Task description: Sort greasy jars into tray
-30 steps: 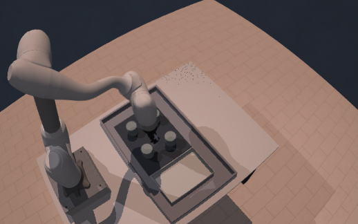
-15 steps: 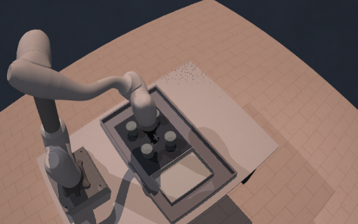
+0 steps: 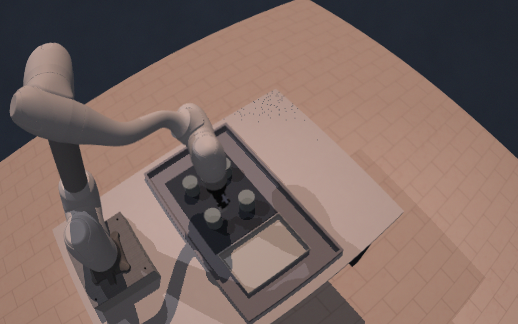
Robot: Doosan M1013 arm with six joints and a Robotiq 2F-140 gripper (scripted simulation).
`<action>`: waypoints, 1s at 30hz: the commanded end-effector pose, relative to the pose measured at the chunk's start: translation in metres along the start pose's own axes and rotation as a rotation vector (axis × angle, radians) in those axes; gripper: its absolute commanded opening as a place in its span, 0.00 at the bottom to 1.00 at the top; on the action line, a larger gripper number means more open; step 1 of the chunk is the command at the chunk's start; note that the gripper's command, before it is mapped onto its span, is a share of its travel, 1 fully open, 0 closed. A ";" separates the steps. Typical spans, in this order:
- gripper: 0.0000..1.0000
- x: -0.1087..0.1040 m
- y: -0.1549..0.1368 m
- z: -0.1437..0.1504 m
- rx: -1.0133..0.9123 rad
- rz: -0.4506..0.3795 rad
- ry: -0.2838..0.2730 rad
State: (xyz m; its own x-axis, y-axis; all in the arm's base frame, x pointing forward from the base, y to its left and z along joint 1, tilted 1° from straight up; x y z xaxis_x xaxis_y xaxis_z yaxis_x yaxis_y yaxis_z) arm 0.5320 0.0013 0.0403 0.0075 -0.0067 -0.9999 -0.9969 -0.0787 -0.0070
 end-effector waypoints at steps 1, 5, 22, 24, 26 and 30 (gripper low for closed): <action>0.00 0.000 0.000 0.000 0.000 0.000 0.000; 0.00 0.000 0.001 0.000 0.000 0.000 0.000; 0.00 0.000 0.003 0.000 0.000 0.000 0.000; 0.00 0.000 0.003 0.000 0.000 0.000 0.000; 0.00 0.000 0.003 0.000 0.000 0.000 0.000; 0.00 0.000 0.004 0.000 0.000 0.000 0.000</action>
Point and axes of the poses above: the point where the finger pads meet when closed, its own x axis out along the fingers, its own z axis across the jaws, y = z × x, the point moved 4 cm from there along -x, back along the fingers, and after that the axes turned 5 degrees about x, right-handed, at the moved point
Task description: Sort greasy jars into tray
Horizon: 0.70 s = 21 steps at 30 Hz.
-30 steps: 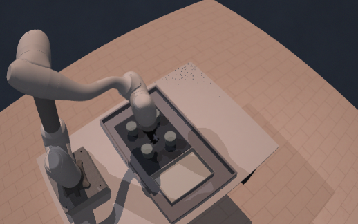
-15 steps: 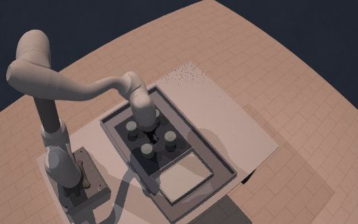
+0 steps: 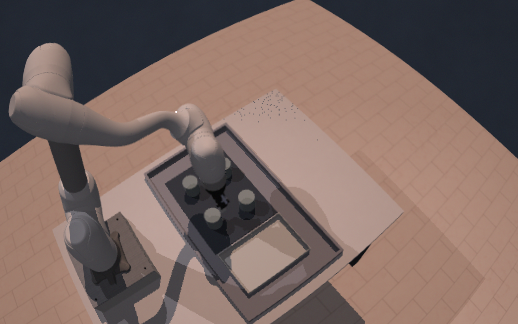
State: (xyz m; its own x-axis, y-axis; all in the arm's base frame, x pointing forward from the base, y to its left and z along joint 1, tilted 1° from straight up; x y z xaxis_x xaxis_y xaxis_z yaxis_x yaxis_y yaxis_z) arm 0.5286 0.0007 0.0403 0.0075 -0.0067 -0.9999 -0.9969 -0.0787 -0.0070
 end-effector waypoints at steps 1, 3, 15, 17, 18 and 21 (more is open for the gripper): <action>0.00 0.000 0.000 0.000 0.000 0.000 0.000; 0.00 0.000 0.001 0.000 0.000 0.000 0.000; 0.00 -0.001 0.002 0.000 0.000 0.000 0.000; 0.00 -0.001 0.002 0.000 0.000 0.000 0.000; 0.00 -0.001 0.002 0.000 0.000 0.000 0.000; 0.00 -0.001 0.003 0.000 0.000 0.000 0.000</action>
Point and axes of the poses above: the point where the finger pads meet when closed, its own x axis out along the fingers, its own z axis across the jaws, y = z × x, the point moved 4 cm from there along -x, back along the fingers, and after that the axes turned 5 degrees about x, right-handed, at the moved point
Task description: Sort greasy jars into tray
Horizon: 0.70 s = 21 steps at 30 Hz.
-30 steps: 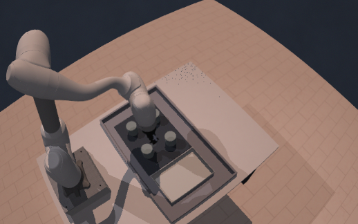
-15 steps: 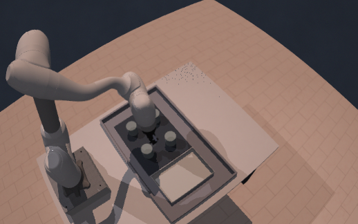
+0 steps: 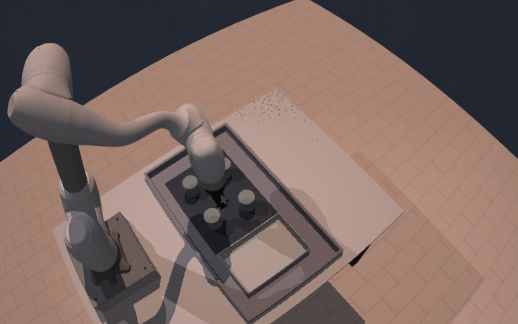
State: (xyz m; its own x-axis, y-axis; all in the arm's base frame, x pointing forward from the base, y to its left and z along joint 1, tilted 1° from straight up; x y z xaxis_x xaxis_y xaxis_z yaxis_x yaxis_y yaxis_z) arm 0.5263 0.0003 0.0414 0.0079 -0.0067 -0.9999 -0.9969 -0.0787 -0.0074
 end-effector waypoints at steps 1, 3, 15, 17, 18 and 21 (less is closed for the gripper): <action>0.00 0.000 0.000 0.000 0.000 0.000 0.000; 0.00 0.000 0.001 0.000 0.000 0.000 0.000; 0.00 -0.002 0.002 0.000 0.000 0.000 0.000; 0.00 -0.002 0.002 0.000 0.000 0.000 0.000; 0.00 -0.002 0.002 0.000 0.000 0.000 0.000; 0.00 -0.002 0.003 0.000 0.000 0.000 0.000</action>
Point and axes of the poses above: the point where the finger pads meet when closed, its own x axis out along the fingers, its own z axis across the jaws, y = z × x, the point moved 4 cm from there along -x, back along the fingers, and after that the axes turned 5 degrees about x, right-handed, at the moved point
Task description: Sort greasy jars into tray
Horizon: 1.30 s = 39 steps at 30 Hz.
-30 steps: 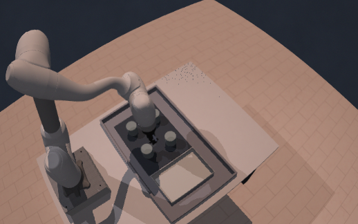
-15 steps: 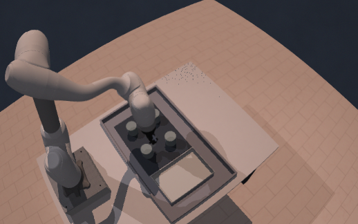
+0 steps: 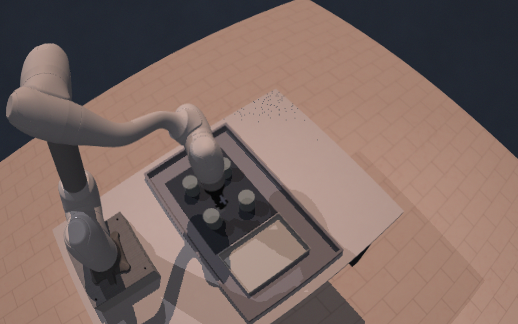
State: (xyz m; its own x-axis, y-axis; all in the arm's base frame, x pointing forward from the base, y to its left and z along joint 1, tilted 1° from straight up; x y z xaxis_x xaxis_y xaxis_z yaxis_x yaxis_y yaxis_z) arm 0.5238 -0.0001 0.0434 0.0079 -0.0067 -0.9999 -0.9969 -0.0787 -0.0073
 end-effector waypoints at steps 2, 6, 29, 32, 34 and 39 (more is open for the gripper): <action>0.00 0.000 0.000 0.000 0.000 0.000 0.000; 0.00 -0.001 0.001 0.000 0.000 0.000 0.000; 0.00 -0.003 0.004 0.000 0.000 0.000 0.000; 0.00 -0.003 0.004 0.000 0.000 0.000 0.000; 0.00 -0.003 0.004 0.000 0.000 0.000 0.000; 0.00 -0.004 0.005 0.000 0.000 0.000 0.000</action>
State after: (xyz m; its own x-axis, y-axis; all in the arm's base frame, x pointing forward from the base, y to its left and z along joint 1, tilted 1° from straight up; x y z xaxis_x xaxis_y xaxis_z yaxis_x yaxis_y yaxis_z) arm 0.5194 -0.0008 0.0470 0.0081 -0.0067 -0.9999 -0.9969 -0.0787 -0.0075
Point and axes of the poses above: the point where the finger pads meet when closed, its own x axis out along the fingers, its own z axis across the jaws, y = z × x, the point moved 4 cm from there along -x, back along the fingers, and after that the axes turned 5 degrees about x, right-handed, at the moved point
